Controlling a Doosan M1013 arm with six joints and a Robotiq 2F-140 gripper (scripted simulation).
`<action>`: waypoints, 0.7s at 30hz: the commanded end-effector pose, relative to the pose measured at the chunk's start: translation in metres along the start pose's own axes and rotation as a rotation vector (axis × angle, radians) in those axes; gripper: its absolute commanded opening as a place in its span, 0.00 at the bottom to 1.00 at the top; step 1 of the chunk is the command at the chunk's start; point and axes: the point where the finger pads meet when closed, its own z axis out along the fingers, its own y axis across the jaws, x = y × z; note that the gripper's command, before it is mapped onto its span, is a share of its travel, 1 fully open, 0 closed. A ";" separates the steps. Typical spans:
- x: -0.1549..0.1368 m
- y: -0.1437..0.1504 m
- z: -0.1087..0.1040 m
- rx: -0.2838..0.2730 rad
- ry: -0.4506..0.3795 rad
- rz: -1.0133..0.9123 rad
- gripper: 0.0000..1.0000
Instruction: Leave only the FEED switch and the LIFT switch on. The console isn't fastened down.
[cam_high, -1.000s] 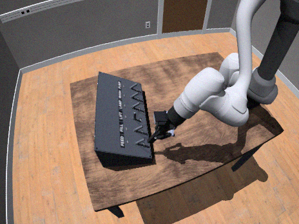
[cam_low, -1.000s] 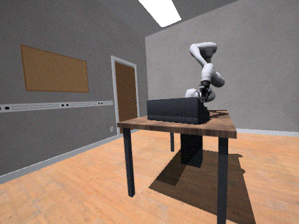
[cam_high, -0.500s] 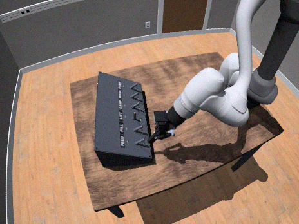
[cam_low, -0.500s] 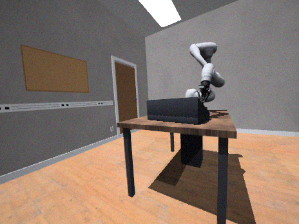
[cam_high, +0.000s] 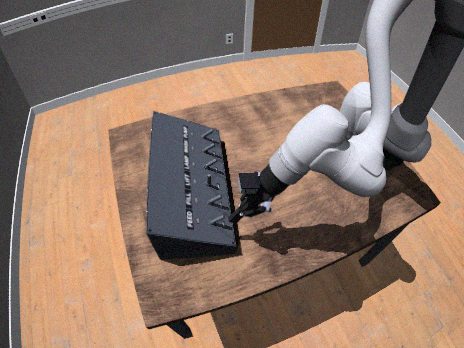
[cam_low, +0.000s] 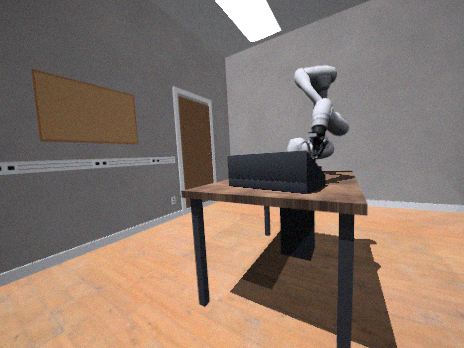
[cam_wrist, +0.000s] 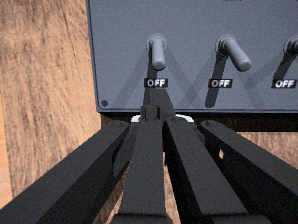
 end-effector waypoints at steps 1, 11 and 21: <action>-0.001 0.003 0.003 -0.003 -0.001 0.000 0.10; -0.001 0.003 0.003 -0.003 -0.001 0.000 0.10; 0.002 0.002 0.002 -0.002 -0.001 -0.001 0.10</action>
